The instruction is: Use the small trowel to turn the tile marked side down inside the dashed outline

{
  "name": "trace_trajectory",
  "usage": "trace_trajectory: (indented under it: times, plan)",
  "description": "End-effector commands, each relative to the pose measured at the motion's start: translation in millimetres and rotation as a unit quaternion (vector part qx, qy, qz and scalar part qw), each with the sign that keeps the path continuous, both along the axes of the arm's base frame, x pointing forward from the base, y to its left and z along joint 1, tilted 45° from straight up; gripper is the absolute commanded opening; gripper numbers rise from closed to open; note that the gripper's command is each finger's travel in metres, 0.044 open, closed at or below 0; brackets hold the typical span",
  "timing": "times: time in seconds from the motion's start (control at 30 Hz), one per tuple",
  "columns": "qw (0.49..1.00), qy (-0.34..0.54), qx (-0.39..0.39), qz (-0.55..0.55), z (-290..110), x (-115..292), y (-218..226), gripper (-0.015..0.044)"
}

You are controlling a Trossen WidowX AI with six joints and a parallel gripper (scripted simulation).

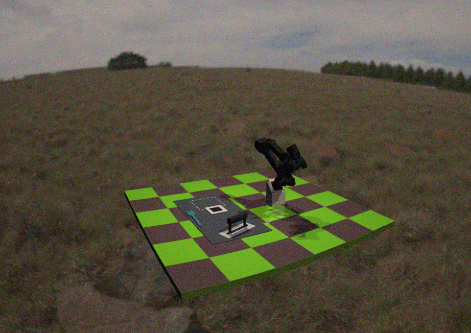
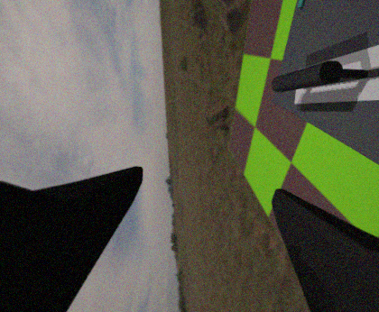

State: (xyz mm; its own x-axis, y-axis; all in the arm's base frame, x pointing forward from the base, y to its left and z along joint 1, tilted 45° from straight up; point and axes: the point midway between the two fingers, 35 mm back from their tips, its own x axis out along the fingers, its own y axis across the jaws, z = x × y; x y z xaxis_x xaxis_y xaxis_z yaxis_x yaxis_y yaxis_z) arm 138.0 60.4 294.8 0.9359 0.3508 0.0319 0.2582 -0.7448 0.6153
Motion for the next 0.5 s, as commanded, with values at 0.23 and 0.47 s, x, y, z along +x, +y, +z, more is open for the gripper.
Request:
trace_trajectory:
  times: [0.23, 0.47]
  plan:
    - [1.0, 0.0, 0.0, 0.0, 0.0, 0.0, 0.0, 0.019]
    - [1.0, 0.0, 0.0, 0.0, 0.0, 0.0, 0.0, 0.01]
